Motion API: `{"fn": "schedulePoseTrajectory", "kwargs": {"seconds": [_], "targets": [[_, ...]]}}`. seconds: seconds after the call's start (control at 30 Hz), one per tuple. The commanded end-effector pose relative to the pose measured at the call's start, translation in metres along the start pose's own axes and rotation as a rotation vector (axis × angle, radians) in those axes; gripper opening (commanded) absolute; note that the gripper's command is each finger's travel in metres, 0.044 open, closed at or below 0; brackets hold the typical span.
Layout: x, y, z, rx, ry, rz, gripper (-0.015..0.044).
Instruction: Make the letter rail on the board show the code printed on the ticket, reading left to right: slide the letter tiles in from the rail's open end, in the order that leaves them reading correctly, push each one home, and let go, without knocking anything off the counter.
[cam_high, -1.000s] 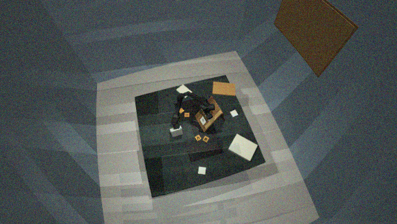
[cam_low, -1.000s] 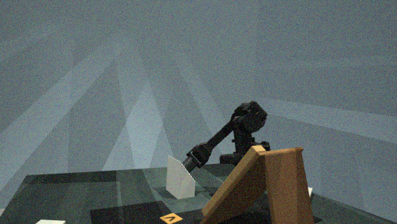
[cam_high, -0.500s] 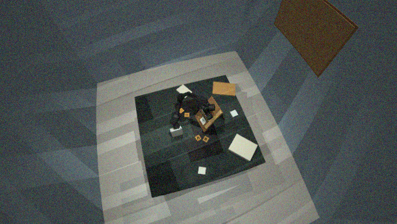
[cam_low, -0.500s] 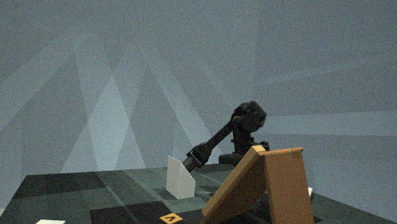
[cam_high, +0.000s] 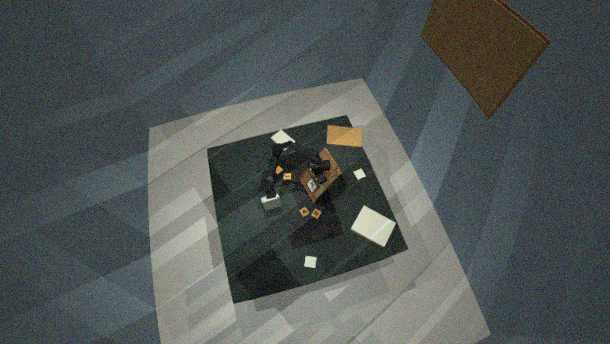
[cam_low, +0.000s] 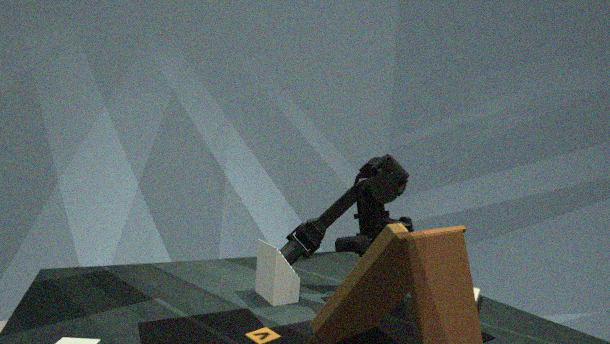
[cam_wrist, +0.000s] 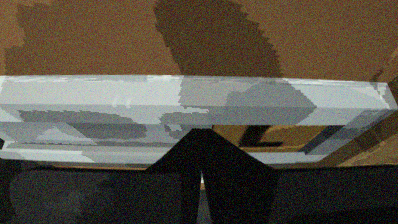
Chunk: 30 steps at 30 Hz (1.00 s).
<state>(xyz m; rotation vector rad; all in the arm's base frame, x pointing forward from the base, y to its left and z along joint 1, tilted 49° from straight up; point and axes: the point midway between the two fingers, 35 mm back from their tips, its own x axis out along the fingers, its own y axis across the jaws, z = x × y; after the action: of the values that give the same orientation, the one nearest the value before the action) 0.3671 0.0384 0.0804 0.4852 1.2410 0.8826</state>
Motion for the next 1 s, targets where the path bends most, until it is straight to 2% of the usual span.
{"fn": "schedulePoseTrajectory", "kwargs": {"seconds": [0.0,0.67,0.8,0.97], "targets": [[-0.006,-0.001,-0.004,-0.001,0.000,-0.006,0.0000],[-0.022,-0.001,-0.018,0.000,0.001,-0.007,0.0000],[-0.035,0.006,-0.023,-0.102,-0.040,-0.013,0.0105],[-0.077,0.028,-0.050,-0.478,-0.168,-0.087,0.0236]]}}
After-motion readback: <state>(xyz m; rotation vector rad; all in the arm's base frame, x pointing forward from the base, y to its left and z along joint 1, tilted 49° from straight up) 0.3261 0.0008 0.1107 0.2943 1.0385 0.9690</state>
